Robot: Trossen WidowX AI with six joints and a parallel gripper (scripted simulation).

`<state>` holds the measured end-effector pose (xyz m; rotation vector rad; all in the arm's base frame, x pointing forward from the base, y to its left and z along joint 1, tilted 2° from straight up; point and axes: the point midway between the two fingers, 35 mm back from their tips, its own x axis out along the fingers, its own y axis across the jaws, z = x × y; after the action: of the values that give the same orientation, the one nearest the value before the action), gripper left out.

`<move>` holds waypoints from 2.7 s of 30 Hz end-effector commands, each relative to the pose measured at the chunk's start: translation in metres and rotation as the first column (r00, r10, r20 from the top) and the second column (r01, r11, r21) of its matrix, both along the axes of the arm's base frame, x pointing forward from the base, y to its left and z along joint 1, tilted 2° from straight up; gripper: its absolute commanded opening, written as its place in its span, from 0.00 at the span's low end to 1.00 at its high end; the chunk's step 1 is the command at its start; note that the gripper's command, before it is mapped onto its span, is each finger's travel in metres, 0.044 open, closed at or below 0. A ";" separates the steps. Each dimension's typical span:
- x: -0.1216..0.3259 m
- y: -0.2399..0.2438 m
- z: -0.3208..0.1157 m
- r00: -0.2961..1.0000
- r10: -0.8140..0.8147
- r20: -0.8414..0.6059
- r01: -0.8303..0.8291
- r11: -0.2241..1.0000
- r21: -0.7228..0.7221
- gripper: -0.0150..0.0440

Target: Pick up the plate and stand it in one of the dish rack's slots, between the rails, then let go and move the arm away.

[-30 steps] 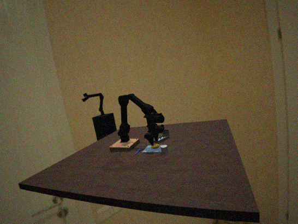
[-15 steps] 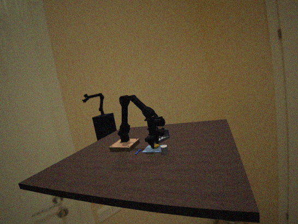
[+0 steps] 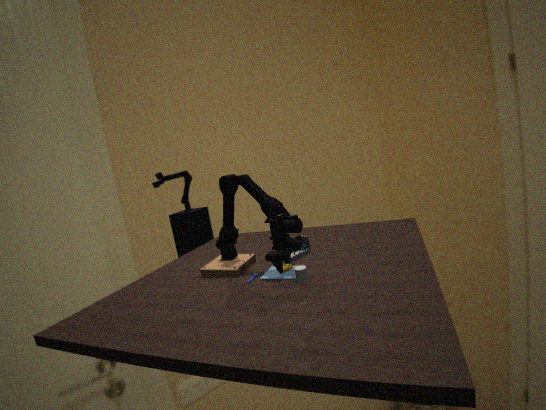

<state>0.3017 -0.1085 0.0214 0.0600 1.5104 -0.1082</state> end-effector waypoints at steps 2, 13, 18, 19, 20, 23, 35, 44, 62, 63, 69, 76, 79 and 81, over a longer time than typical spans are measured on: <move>-0.001 0.000 -0.001 1.000 0.003 -0.003 -0.003 1.000 -0.002 0.81; 0.004 -0.001 0.019 1.000 0.003 -0.003 -0.003 1.000 -0.002 0.45; 0.007 -0.002 0.043 1.000 0.003 -0.002 -0.003 1.000 -0.002 0.25; 0.008 -0.002 0.047 1.000 0.003 -0.002 -0.003 1.000 -0.002 0.25; 0.008 -0.002 0.052 1.000 0.003 -0.002 -0.003 1.000 -0.002 0.25; 0.009 -0.002 0.066 1.000 0.003 -0.002 -0.003 1.000 -0.002 0.25; 0.010 -0.001 0.117 1.000 0.003 -0.001 -0.003 1.000 -0.002 0.25; 0.008 0.000 0.152 1.000 0.003 -0.001 -0.003 1.000 -0.002 0.25; -0.029 0.062 0.168 0.962 -0.272 -0.005 0.272 0.962 0.013 0.25; -0.033 0.070 0.167 0.954 -0.300 -0.003 0.300 0.954 0.016 0.25; -0.050 0.092 0.164 0.919 -0.395 0.002 0.395 0.918 0.027 0.25; -0.050 0.094 0.158 0.940 -0.340 -0.026 0.341 0.939 0.053 0.25; -0.050 0.095 0.150 0.961 -0.271 -0.055 0.275 0.957 0.090 0.25; -0.050 0.097 0.145 0.972 -0.224 -0.070 0.231 0.966 0.117 0.25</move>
<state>0.2529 -0.0138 0.1755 0.3496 1.5273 -0.2754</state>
